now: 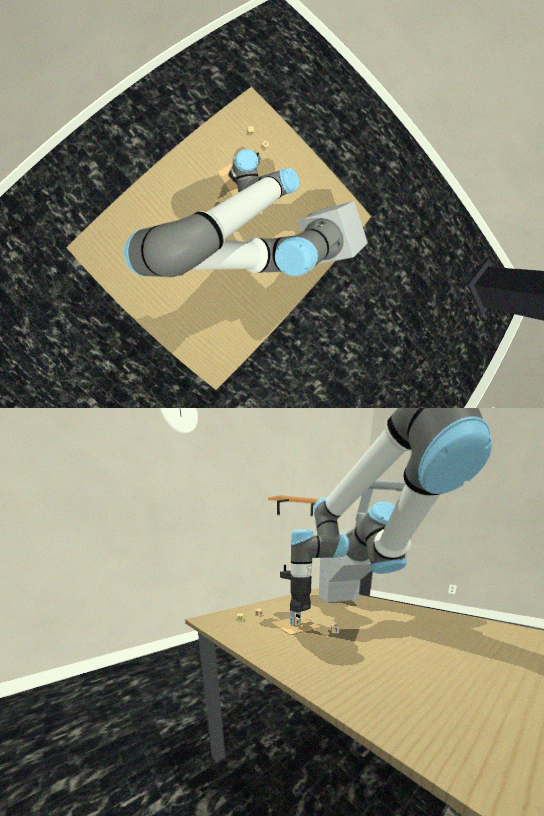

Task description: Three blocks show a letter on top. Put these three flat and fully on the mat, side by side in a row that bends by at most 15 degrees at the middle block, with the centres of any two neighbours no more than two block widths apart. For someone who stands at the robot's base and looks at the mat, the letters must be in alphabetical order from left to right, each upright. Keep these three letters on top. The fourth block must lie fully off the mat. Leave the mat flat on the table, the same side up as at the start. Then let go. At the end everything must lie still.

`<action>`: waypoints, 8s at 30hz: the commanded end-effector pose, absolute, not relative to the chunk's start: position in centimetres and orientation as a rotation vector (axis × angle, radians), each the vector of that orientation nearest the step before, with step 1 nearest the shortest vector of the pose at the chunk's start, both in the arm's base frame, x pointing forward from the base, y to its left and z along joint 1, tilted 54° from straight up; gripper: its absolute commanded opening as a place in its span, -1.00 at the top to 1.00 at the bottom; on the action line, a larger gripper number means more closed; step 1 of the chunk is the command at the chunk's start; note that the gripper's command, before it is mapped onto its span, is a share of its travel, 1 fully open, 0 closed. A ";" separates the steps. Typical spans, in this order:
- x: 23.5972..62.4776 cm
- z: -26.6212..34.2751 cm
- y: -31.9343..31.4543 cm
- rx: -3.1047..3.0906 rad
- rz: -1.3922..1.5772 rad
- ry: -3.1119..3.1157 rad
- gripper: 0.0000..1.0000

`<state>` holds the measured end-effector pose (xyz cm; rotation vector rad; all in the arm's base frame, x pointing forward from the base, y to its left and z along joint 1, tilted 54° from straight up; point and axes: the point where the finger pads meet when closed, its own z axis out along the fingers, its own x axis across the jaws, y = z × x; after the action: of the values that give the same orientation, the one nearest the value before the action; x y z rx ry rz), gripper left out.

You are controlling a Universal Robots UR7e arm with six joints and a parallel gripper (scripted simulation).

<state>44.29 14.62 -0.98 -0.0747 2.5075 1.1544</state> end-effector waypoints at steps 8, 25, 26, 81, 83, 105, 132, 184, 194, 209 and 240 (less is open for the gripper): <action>44.4 -1.0 14.7 -0.077 1.155 2.507 0.01; 44.4 -1.0 14.7 -0.077 1.155 2.507 -0.35; 44.4 -1.0 14.7 -0.077 1.155 2.507 -0.35; 42.2 3.4 9.1 -0.077 1.148 2.506 -0.58; 42.1 3.7 8.7 -0.077 1.148 2.506 -0.58; 41.6 4.4 7.9 -0.076 1.152 2.506 -1.00; 41.8 4.3 7.6 -0.046 1.162 2.514 -1.00; 48.0 1.6 1.3 1.196 1.432 2.564 -1.00; 49.3 0.8 0.1 1.478 1.462 2.508 -1.00; 51.1 -0.4 -1.3 1.851 1.483 2.393 -1.00; 55.8 -4.2 -4.6 2.761 1.426 1.882 -1.00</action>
<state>54.88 -3.81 -3.42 2.5954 2.0100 1.4503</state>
